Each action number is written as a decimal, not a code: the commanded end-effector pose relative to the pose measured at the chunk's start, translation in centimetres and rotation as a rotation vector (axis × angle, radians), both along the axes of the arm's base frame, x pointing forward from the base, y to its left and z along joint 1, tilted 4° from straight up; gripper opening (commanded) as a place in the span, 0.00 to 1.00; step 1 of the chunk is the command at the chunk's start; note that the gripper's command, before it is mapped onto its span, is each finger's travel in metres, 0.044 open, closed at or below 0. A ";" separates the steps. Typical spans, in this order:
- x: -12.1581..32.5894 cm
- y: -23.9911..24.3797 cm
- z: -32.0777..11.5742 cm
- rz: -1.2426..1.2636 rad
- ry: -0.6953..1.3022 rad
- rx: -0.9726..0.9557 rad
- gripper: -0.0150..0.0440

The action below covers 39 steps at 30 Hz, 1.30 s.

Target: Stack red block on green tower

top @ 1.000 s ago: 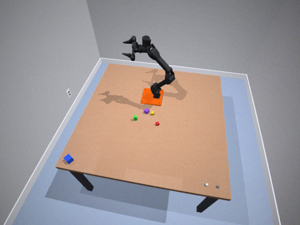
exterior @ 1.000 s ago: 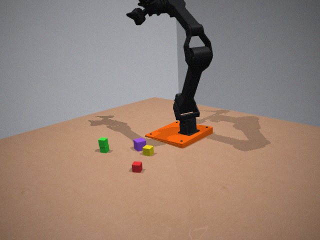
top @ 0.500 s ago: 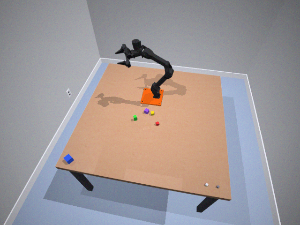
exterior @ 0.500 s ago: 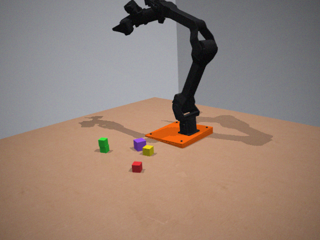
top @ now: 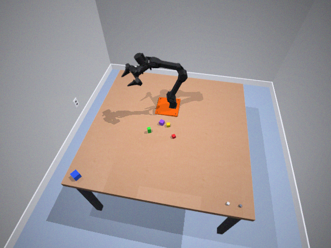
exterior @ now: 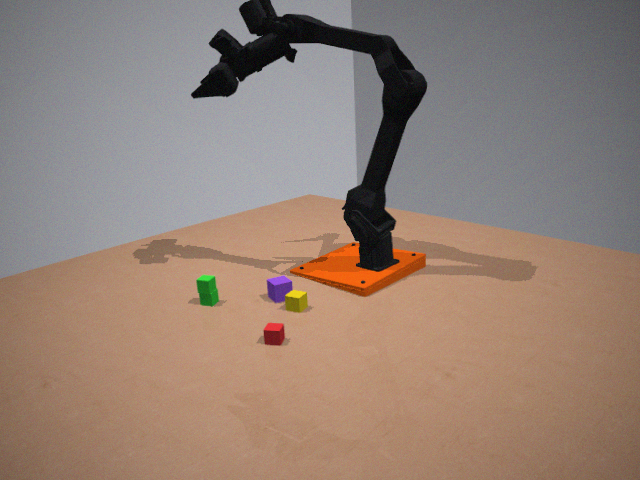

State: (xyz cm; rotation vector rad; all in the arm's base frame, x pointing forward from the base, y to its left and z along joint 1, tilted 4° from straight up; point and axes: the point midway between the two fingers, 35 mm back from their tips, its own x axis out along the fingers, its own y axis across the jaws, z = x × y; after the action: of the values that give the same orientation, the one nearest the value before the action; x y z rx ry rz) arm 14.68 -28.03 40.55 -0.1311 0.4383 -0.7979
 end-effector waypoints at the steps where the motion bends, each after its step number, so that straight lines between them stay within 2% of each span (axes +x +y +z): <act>1: 3.2 0.4 -2.4 0.076 0.036 0.086 1.00; 12: 10.5 4.0 -7.6 0.282 0.166 0.223 1.00; 22: 15.9 9.4 -12.7 0.456 0.333 0.332 1.00; 30: 18.9 15.0 -16.6 0.591 0.495 0.385 1.00; 39: 20.3 21.8 -20.8 0.735 0.700 0.402 1.00</act>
State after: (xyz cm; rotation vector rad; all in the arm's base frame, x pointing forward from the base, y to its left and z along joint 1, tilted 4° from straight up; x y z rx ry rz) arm 34.72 -9.00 21.90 -0.1436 1.0381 0.0284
